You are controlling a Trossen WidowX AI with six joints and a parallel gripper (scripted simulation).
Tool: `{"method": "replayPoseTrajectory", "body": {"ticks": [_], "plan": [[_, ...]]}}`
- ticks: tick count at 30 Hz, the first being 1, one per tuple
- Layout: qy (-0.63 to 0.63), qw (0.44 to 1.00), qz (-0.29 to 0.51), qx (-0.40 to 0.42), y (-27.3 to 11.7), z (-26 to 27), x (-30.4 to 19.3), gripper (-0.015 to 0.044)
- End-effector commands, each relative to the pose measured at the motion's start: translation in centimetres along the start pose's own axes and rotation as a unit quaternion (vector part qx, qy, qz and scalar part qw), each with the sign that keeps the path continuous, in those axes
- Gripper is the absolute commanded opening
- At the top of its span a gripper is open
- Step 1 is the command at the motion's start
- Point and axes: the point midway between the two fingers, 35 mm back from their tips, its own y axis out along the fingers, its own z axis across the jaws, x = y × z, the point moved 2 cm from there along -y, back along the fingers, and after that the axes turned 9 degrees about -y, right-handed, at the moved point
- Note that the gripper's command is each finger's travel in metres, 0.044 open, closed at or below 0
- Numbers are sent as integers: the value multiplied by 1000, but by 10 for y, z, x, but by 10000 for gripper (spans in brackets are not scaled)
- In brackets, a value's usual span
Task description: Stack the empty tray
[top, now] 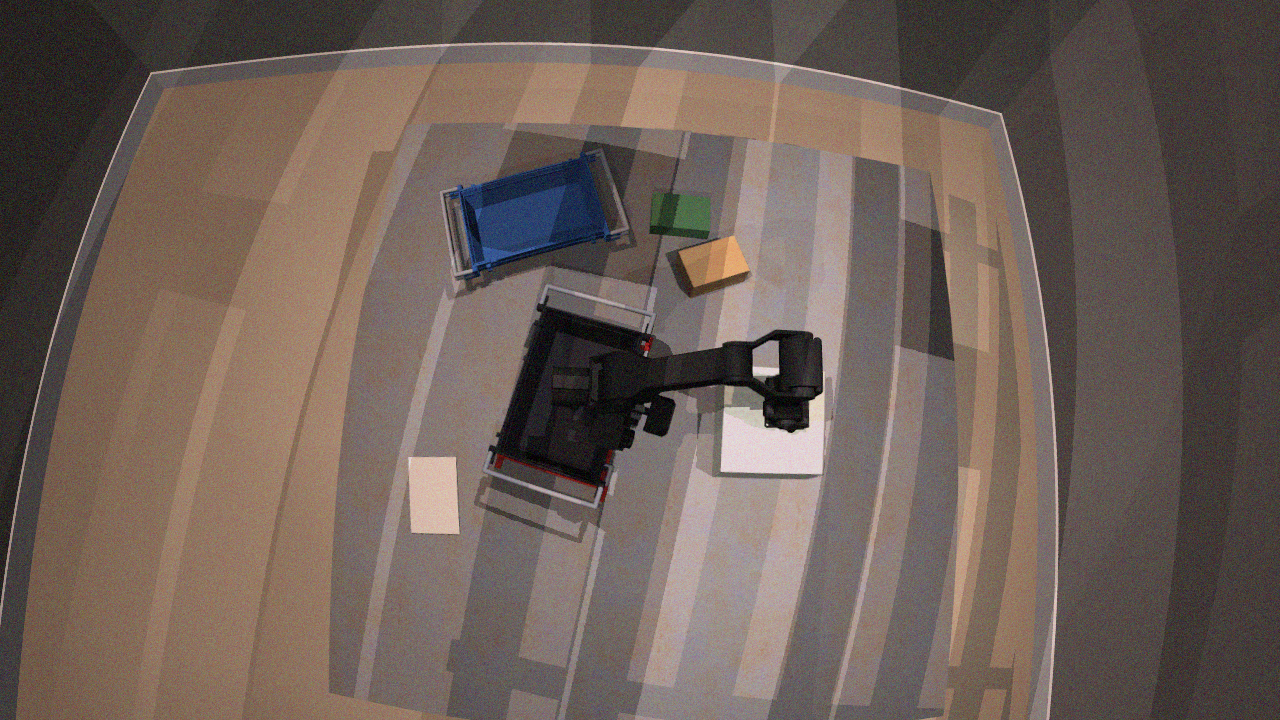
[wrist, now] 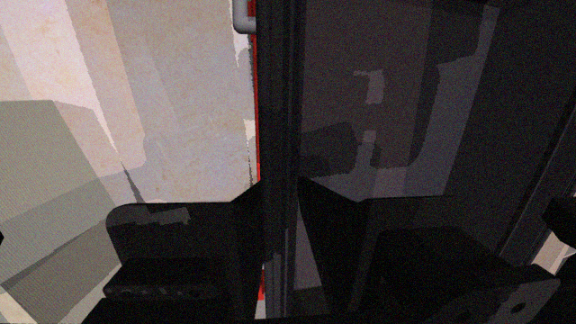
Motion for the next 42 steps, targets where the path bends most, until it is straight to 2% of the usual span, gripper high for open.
{"method": "replayPoseTrajectory", "body": {"ticks": [1,34,42], "plan": [[0,1000,-2,15,5,7,0,0],[0,1000,-2,15,5,7,0,0],[0,1000,-2,15,5,7,0,117]]}}
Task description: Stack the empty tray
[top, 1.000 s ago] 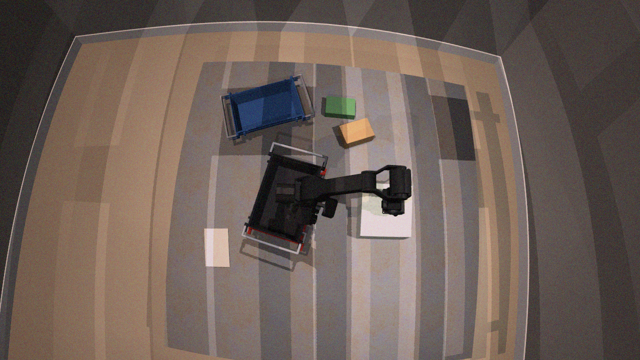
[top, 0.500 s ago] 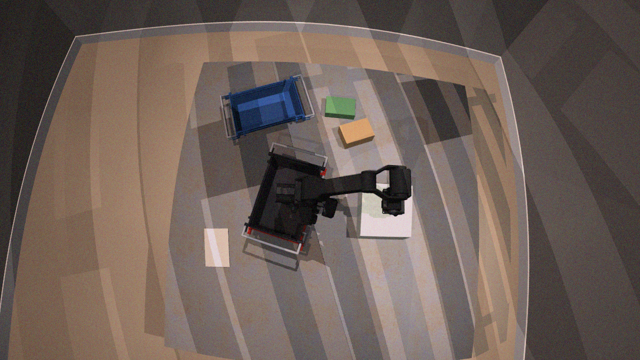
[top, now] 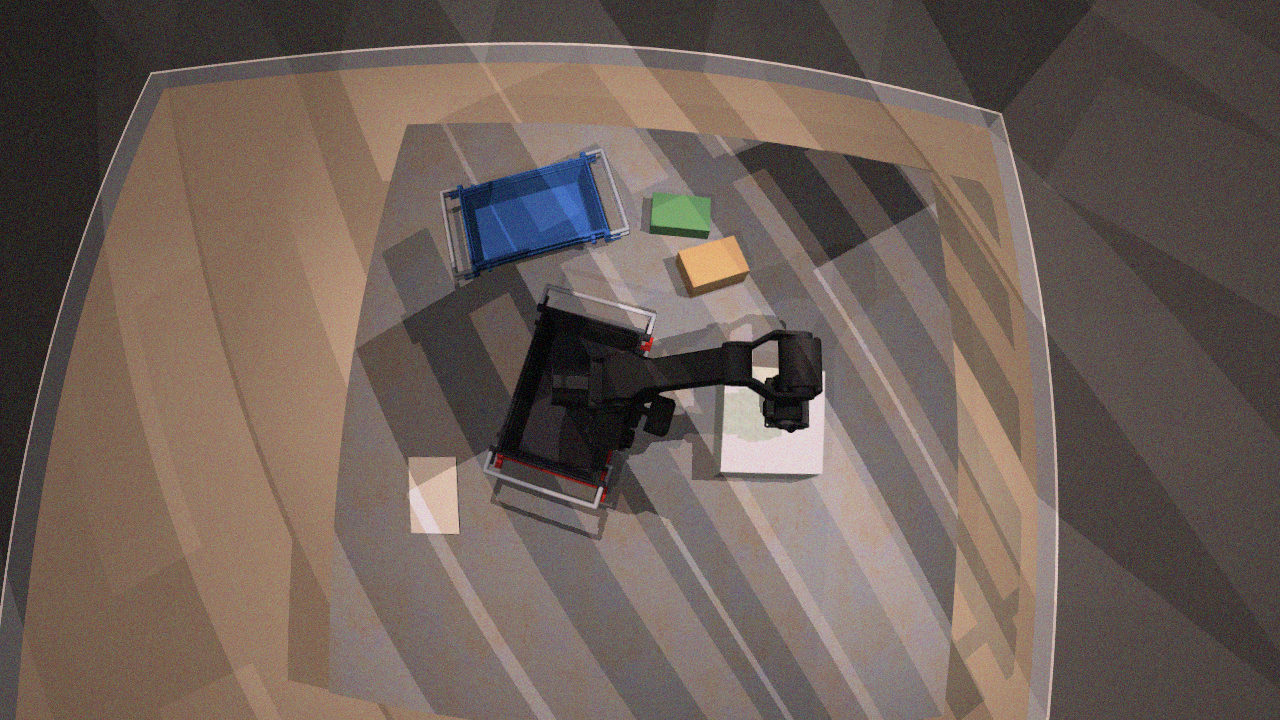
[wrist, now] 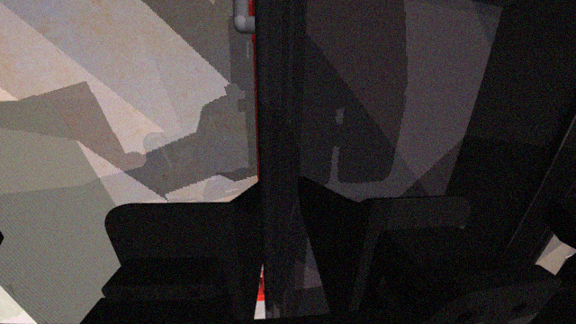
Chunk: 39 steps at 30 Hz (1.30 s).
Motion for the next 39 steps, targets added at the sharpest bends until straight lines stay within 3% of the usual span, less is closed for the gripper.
{"method": "replayPoseTrajectory", "body": {"ticks": [1,22,31,39], "plan": [[0,1000,-2,14,5,7,0,132],[0,1000,-2,14,5,7,0,440],[0,1000,0,11,-2,3,0,440],[0,1000,-1,12,-52,-3,0,440]]}}
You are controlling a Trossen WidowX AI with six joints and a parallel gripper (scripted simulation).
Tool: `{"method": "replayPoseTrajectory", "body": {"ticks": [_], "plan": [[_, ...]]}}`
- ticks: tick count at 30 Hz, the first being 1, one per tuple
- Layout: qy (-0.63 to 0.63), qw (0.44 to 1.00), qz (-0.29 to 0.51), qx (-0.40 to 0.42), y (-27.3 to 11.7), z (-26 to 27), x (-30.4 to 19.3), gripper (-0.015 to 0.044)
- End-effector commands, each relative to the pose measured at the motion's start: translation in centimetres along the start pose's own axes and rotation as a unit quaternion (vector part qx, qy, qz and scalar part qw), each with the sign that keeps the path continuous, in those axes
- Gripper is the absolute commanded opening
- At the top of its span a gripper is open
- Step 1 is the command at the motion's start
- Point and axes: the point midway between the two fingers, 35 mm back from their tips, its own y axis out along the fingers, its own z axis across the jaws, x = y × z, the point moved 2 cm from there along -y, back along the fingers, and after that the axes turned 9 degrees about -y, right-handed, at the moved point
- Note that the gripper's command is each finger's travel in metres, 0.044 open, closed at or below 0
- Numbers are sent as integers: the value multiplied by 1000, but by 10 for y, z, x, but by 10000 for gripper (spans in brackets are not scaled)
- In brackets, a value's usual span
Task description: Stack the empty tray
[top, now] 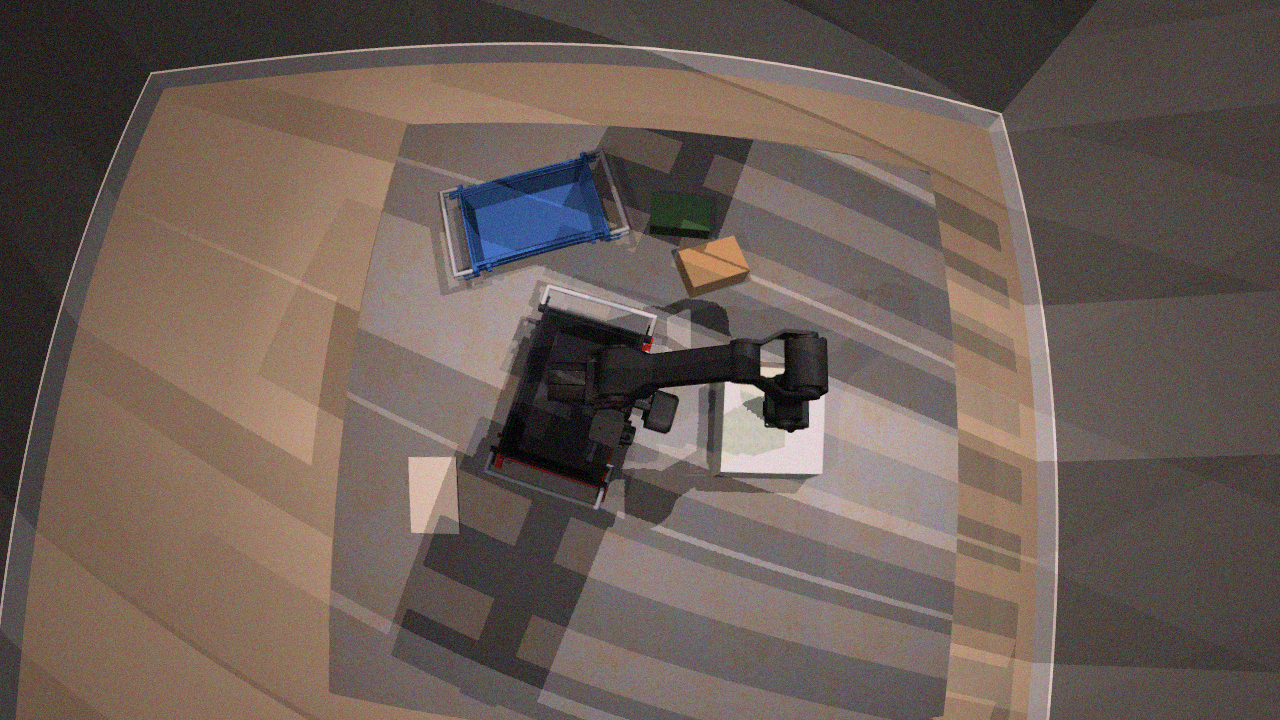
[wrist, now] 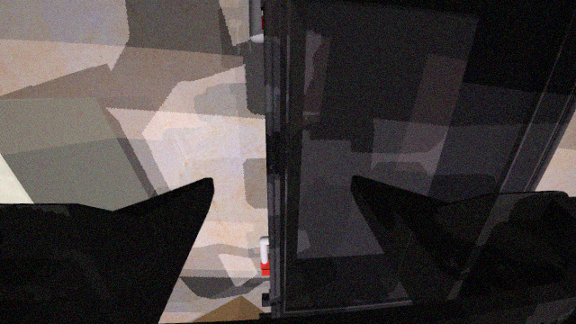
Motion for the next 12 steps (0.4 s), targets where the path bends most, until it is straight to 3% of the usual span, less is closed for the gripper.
{"method": "replayPoseTrajectory", "body": {"ticks": [1,7,12], "plan": [[-2,1000,-2,-5,-30,-3,0,440],[-2,1000,-2,-4,-72,2,0,440],[0,1000,-1,-6,-71,3,-1,440]]}}
